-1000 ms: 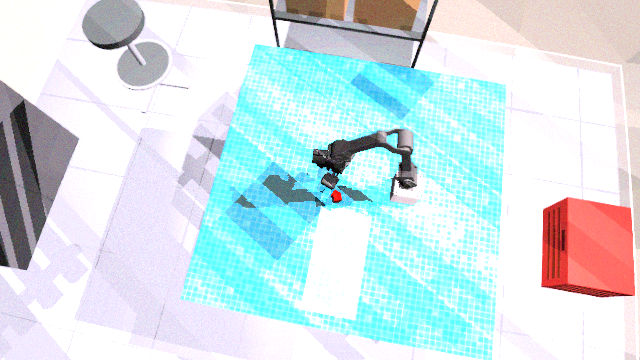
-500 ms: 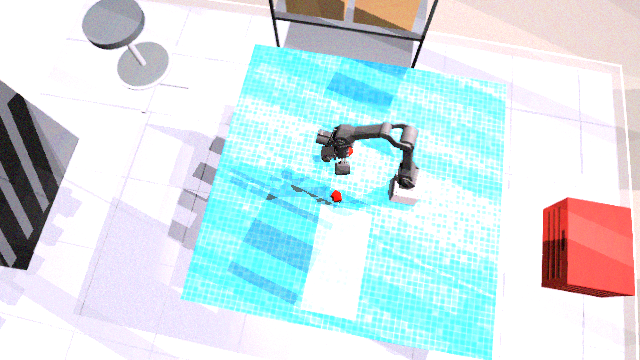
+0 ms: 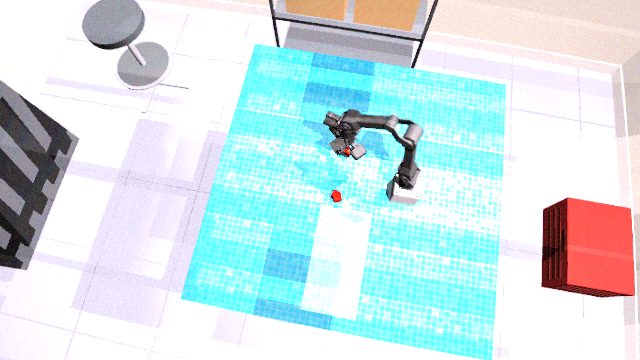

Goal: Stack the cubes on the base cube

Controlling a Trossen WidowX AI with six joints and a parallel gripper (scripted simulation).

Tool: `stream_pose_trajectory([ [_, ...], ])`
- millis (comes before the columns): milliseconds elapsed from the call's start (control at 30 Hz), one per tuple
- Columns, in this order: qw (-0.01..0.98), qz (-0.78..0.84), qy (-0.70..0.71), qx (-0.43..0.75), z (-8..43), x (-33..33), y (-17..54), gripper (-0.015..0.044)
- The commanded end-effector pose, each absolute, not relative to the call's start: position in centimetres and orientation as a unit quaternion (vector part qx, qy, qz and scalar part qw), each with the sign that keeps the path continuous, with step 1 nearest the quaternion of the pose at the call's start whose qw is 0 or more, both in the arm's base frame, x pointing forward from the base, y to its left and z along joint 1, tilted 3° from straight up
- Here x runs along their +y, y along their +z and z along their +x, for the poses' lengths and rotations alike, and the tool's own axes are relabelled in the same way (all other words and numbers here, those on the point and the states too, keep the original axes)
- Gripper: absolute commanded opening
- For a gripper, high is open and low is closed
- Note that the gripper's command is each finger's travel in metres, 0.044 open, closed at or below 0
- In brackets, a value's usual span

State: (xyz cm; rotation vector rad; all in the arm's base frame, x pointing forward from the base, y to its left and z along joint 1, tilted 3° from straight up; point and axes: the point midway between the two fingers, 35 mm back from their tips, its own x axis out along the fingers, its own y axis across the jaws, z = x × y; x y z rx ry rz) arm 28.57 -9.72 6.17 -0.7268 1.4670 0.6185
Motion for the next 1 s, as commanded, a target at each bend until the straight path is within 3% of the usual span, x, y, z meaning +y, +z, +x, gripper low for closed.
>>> stream_pose_trajectory([
  [0,0.605,-0.388,0.337,0.608,27.9,-11.8,7.0,0.0265],
  [333,0.593,-0.406,0.355,0.598,27.7,-12.4,6.9,0.0265],
  [533,0.593,-0.406,0.355,0.598,27.9,-12.7,1.1,0.0265],
  [967,0.593,-0.406,0.355,0.598,27.9,-12.8,-0.6,0.0265],
])
